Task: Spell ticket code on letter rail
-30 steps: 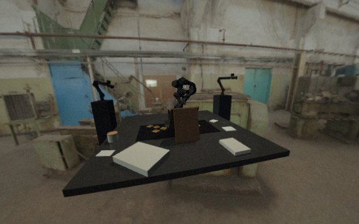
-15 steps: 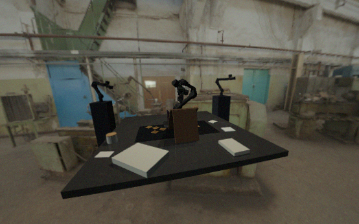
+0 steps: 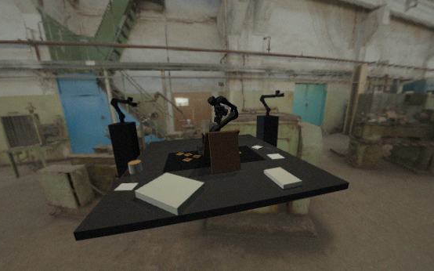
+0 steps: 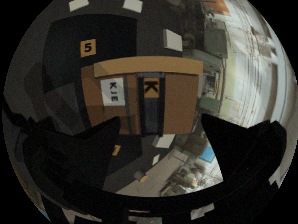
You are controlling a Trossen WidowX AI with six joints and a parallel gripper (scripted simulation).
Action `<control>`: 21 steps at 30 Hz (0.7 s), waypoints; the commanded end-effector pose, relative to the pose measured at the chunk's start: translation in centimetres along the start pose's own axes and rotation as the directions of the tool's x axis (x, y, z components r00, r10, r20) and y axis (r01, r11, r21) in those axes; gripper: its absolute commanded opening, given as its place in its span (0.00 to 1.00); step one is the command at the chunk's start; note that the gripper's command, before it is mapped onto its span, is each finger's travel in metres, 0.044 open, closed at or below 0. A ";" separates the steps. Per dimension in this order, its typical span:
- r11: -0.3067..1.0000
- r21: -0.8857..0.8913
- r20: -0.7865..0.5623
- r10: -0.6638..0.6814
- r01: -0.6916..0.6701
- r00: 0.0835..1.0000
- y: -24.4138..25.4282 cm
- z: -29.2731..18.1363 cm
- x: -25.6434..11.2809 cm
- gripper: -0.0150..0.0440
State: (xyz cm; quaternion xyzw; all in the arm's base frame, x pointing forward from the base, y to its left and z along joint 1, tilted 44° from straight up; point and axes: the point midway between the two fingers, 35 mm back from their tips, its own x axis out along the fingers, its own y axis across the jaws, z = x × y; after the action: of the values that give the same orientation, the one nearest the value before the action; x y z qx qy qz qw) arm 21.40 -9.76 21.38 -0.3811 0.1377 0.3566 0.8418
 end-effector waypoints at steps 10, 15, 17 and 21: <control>0.633 0.769 -0.009 0.159 -0.095 0.987 -0.9 -6.7 2.9 0.83; 0.177 0.984 -0.011 0.258 -0.036 0.966 -0.5 -10.8 5.2 0.83; 0.080 0.997 -0.011 0.277 -0.012 0.961 -0.4 -11.6 5.7 0.83; -0.115 0.992 -0.010 0.317 0.049 0.948 0.1 -13.3 6.8 0.83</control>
State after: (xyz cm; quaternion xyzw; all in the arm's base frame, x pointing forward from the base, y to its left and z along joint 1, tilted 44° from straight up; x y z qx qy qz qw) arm 24.76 -14.00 14.83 0.0872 0.3705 0.2857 0.8795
